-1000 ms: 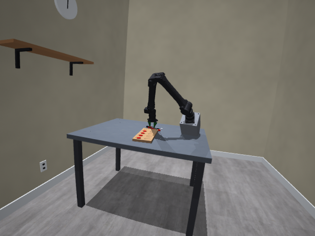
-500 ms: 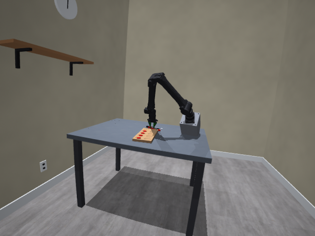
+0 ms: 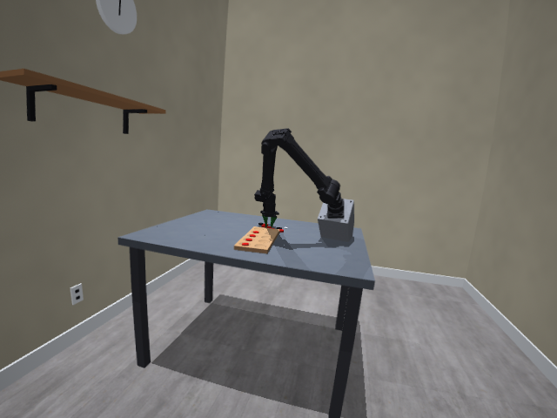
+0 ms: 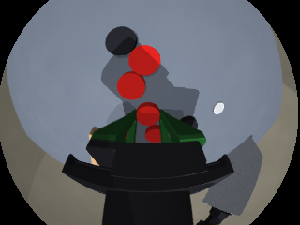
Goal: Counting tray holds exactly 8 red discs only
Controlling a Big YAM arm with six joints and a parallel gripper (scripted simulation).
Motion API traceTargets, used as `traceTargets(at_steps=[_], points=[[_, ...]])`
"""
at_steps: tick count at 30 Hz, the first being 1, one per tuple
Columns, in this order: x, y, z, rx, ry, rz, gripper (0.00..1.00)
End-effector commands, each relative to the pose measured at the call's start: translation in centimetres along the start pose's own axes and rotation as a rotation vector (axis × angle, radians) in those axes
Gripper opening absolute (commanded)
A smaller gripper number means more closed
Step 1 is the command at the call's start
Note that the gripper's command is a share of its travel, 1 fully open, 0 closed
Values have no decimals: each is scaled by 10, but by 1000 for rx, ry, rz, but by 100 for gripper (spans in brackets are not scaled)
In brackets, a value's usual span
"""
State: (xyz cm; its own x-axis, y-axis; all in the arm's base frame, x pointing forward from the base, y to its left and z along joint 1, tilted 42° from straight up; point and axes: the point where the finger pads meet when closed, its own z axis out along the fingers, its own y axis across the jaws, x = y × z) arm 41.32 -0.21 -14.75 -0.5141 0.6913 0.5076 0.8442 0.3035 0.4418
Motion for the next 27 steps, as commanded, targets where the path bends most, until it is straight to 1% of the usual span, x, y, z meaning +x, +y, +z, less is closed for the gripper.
traceTargets(at_steps=[1, 18, 19, 21, 23, 27], points=[[2, -2, 8, 5, 6, -3, 0], [2, -2, 8, 5, 6, -3, 0], [-4, -5, -7, -5, -2, 12, 0], [-8, 5, -22, -22, -22, -4, 0], [-14, 12, -40, -27, -34, -15, 0], [-16, 14, -90, -28, -42, -22, 0]])
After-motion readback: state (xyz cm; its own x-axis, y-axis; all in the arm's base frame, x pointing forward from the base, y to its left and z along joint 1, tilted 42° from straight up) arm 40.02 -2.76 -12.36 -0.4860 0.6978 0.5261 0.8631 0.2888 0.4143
